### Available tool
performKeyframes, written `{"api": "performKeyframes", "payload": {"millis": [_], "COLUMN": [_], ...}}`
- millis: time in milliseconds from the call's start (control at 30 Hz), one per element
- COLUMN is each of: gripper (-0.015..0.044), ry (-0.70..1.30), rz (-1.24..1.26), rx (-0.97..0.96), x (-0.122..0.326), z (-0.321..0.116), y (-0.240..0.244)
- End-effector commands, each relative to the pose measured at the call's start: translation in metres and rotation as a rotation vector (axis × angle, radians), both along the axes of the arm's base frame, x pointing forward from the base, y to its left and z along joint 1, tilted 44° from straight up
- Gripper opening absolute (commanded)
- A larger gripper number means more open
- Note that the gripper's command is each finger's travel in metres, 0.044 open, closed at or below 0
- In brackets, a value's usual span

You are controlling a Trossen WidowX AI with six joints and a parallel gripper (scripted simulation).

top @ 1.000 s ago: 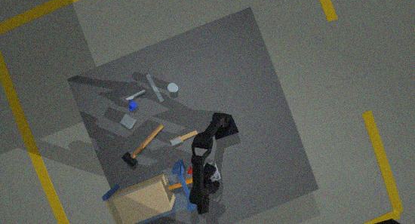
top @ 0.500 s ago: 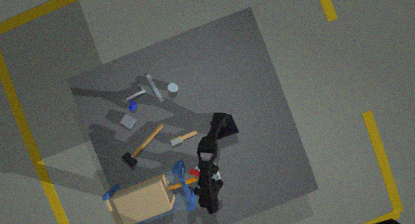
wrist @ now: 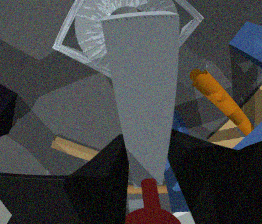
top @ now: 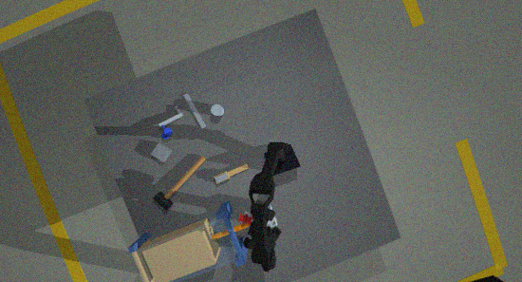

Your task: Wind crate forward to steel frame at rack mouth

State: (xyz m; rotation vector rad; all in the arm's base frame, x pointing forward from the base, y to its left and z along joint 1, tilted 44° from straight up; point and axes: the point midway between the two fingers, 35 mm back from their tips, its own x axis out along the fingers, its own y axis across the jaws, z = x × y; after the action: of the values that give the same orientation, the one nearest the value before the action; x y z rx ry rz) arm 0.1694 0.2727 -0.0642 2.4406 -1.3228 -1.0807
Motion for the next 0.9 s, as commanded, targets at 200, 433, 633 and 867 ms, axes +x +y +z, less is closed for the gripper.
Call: {"api": "performKeyframes", "payload": {"millis": [200,433,633,867], "gripper": [0.0,0.0,0.0,0.0], "ry": [-0.006,-0.006,-0.006,-0.006], "rz": [0.001,0.001,0.0,0.0], "rx": [0.0,-0.001,-0.002,-0.002], "x": [0.0,-0.0005,-0.0009,-0.001], "z": [0.0015,0.0023,0.0027,0.0027], "y": [0.0004,-0.0006,-0.0011,-0.0012]}}
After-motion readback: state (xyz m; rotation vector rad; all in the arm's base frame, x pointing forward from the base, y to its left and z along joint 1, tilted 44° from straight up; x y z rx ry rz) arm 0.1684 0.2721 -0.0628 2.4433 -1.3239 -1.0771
